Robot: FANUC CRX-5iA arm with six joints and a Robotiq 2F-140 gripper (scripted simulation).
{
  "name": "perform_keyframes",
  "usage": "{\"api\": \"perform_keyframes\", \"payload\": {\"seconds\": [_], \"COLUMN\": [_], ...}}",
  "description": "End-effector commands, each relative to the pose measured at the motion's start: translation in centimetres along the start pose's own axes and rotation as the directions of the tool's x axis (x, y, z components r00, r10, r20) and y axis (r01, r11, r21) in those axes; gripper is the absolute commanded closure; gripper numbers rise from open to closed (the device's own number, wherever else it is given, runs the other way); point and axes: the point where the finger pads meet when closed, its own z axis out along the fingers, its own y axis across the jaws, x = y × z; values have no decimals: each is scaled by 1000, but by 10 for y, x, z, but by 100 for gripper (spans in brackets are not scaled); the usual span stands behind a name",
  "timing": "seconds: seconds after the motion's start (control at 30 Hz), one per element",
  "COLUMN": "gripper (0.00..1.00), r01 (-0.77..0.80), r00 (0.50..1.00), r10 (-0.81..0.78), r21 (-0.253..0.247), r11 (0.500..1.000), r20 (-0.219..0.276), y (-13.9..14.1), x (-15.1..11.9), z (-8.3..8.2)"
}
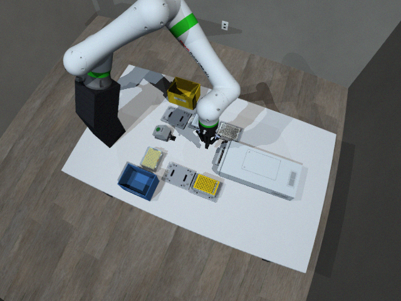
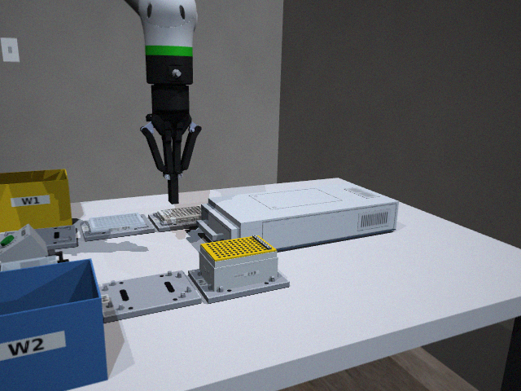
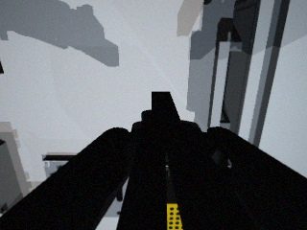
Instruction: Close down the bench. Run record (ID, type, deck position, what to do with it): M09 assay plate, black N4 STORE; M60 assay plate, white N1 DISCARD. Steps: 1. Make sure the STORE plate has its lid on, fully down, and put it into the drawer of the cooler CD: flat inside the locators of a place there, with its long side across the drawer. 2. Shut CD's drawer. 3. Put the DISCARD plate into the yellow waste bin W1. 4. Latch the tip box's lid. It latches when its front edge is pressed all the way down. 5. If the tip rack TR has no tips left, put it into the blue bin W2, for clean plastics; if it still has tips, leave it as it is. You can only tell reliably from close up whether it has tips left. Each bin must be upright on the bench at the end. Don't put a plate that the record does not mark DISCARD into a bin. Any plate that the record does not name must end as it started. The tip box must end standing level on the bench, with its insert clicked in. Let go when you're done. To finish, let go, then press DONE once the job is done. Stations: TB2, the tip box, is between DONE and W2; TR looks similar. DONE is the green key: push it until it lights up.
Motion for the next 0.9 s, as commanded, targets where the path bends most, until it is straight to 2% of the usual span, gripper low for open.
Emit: {"api": "perform_keyframes", "payload": {"seconds": [0.0, 0.27, 0.3, 0.5, 0.73, 0.8, 0.87], "gripper": [90, 90, 30, 30, 30, 30, 30], "r01": [0, 0, -33, -231, -450, -450, -508], "r00": [1000, 1000, 999, 973, 893, 893, 861], "r10": [0, 0, 33, 231, 450, 450, 508], "r21": [-2, -2, -2, -2, -2, -2, -2], "r11": [1000, 1000, 999, 973, 893, 893, 861], "r20": [0, 0, 0, 0, 0, 0, -1], "y": [1, 1, 2, 11, 22, 22, 25], "x": [0, 0, 4, 26, 51, 51, 59], "z": [-4, -4, -4, -6, -8, -8, -9]}}
